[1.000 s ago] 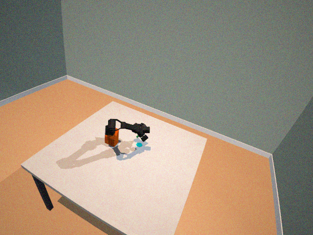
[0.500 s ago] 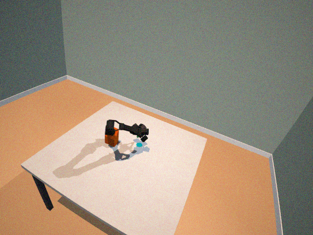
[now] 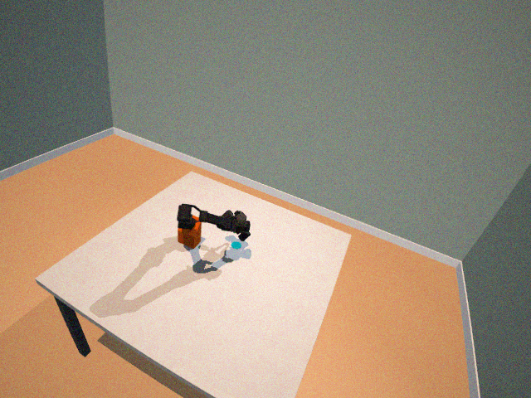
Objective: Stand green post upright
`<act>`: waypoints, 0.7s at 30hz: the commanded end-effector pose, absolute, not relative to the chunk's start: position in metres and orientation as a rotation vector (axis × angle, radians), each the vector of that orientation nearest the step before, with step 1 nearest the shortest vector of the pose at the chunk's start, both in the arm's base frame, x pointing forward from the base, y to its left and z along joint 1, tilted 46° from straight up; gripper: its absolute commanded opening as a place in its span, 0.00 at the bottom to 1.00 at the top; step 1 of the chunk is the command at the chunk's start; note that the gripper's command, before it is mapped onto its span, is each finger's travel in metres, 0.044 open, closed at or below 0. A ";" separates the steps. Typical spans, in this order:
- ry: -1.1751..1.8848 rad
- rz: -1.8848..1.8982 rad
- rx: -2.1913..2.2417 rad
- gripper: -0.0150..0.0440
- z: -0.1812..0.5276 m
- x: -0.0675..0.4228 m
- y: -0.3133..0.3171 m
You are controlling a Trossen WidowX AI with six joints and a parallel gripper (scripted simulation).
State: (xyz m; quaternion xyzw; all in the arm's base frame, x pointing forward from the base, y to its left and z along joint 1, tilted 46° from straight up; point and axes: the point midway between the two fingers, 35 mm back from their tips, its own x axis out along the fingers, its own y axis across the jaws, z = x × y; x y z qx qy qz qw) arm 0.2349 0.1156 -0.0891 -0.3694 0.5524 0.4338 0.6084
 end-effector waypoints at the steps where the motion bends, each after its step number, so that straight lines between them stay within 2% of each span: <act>1: 1.253 1.019 -0.844 0.29 -0.089 0.233 0.114; 21: 1.103 1.073 -0.800 0.29 -0.083 0.234 0.113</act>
